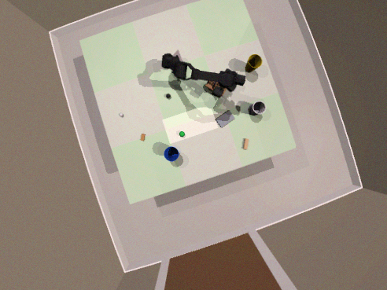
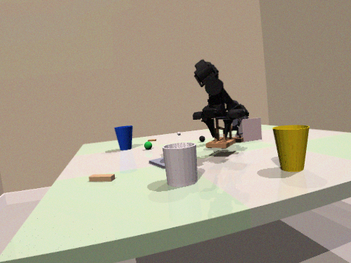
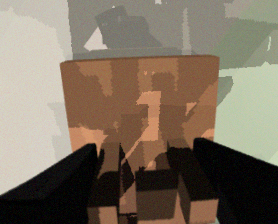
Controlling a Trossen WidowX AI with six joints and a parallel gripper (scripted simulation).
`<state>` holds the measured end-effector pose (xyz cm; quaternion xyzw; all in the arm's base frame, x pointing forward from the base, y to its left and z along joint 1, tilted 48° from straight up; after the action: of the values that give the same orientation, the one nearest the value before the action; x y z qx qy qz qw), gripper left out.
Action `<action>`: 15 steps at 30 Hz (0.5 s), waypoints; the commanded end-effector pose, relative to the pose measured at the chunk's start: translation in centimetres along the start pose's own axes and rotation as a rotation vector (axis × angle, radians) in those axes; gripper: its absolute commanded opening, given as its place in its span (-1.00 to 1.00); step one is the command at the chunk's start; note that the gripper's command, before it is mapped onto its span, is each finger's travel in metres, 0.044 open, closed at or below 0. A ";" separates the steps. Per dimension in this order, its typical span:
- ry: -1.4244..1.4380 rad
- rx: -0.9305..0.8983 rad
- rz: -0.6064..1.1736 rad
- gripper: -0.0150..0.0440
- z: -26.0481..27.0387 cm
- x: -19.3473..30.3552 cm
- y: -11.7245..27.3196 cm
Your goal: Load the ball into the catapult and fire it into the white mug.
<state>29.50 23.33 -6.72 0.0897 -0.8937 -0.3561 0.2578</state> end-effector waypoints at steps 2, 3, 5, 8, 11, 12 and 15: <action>-0.005 -0.004 -0.007 -0.49 -0.1 -0.1 -0.4; -0.004 -0.004 -0.007 -0.49 -0.1 -0.1 -0.6; -0.004 -0.003 -0.007 -0.49 -0.1 -0.1 -0.9; -0.003 -0.003 -0.006 -0.49 -0.1 -0.1 -1.4; -0.002 -0.002 -0.006 -0.49 -0.1 -0.1 -1.9; -0.002 -0.002 -0.006 -0.49 -0.1 -0.1 -2.0; -0.002 -0.002 -0.006 -0.49 -0.1 -0.1 -2.5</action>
<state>29.72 21.78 -7.99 0.0890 -0.8939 -0.3597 0.2524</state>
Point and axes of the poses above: the point midway between the two fingers, 35 mm back from their tips, its own y axis back along the fingers, its own z axis across the jaws, x = y × z, the point moved 9 cm from there along y, back along the fingers, and after that the axes turned 3 degrees about -y, right-handed, at the moved point
